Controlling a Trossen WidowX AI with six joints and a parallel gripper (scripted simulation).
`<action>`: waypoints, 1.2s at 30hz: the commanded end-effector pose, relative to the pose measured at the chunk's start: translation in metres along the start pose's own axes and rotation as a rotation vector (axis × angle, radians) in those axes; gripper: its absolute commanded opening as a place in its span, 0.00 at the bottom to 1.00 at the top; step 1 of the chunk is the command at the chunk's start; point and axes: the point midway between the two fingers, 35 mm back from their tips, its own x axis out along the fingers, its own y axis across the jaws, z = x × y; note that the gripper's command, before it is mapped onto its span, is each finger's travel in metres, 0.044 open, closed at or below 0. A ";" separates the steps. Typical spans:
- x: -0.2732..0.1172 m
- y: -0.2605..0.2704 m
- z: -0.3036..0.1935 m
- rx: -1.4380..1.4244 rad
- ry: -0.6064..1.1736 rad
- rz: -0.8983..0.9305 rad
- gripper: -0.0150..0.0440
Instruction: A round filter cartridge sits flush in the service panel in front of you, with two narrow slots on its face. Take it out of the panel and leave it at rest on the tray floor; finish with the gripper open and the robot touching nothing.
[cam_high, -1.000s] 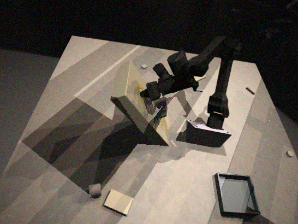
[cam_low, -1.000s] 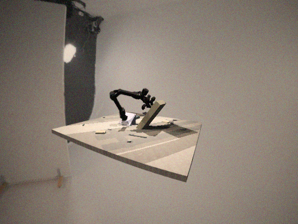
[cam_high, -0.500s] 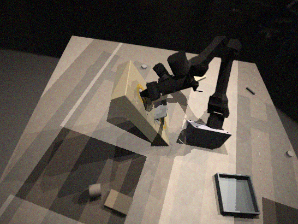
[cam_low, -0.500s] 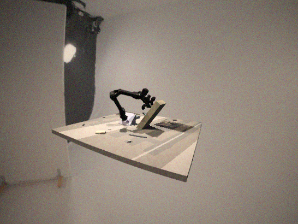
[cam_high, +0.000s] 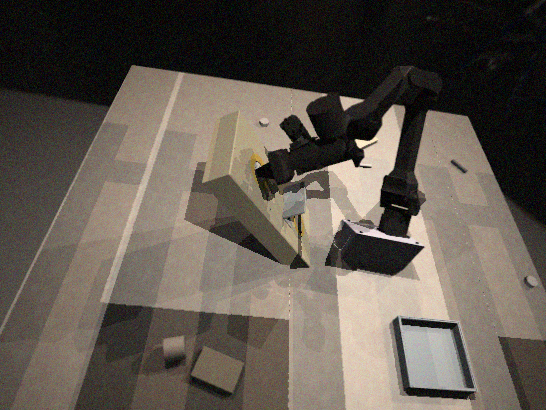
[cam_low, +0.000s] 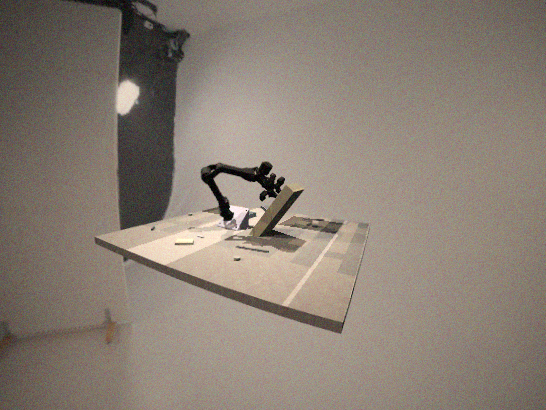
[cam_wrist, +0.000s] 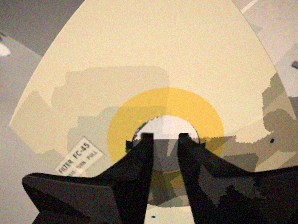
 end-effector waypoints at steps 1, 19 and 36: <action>0.008 -0.001 0.001 0.022 0.009 -0.001 0.25; -0.001 0.000 0.000 0.002 0.000 0.000 0.25; -0.072 0.000 0.000 0.020 0.013 -0.002 0.25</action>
